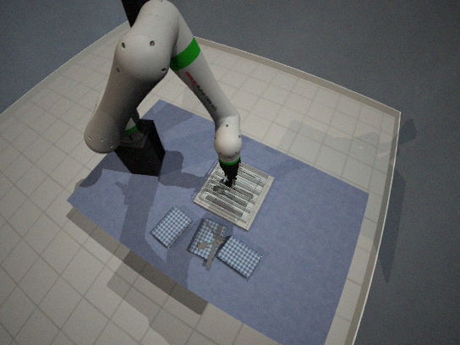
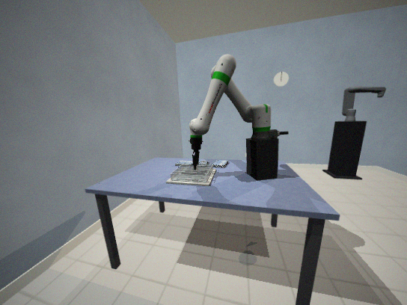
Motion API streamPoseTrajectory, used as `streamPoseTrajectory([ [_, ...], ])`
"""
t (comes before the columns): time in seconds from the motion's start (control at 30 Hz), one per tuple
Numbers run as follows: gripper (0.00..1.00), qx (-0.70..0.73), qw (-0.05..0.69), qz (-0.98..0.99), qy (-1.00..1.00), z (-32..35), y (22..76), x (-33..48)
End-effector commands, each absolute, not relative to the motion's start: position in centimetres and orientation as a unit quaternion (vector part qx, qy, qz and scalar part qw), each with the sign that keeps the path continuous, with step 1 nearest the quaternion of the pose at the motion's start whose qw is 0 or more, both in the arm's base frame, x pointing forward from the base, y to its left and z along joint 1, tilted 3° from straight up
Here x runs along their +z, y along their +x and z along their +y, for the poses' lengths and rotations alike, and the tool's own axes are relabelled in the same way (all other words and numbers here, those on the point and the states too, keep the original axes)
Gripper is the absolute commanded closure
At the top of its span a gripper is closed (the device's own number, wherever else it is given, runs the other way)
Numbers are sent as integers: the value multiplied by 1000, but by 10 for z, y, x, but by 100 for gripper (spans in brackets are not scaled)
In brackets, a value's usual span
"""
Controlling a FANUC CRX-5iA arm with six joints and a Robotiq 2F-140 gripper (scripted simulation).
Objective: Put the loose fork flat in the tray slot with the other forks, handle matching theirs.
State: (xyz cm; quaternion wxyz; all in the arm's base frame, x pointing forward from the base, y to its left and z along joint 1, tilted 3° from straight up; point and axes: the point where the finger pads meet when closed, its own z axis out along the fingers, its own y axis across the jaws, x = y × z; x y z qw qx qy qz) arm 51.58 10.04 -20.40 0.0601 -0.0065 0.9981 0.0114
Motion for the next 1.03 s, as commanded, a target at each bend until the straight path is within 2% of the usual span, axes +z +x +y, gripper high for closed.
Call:
streamPoseTrajectory([
  [0.0,86,11,60,998,-7,100,516,-203],
  [0.63,86,11,60,998,-7,99,513,-147],
  [1.0,86,11,60,998,-7,99,513,-147],
])
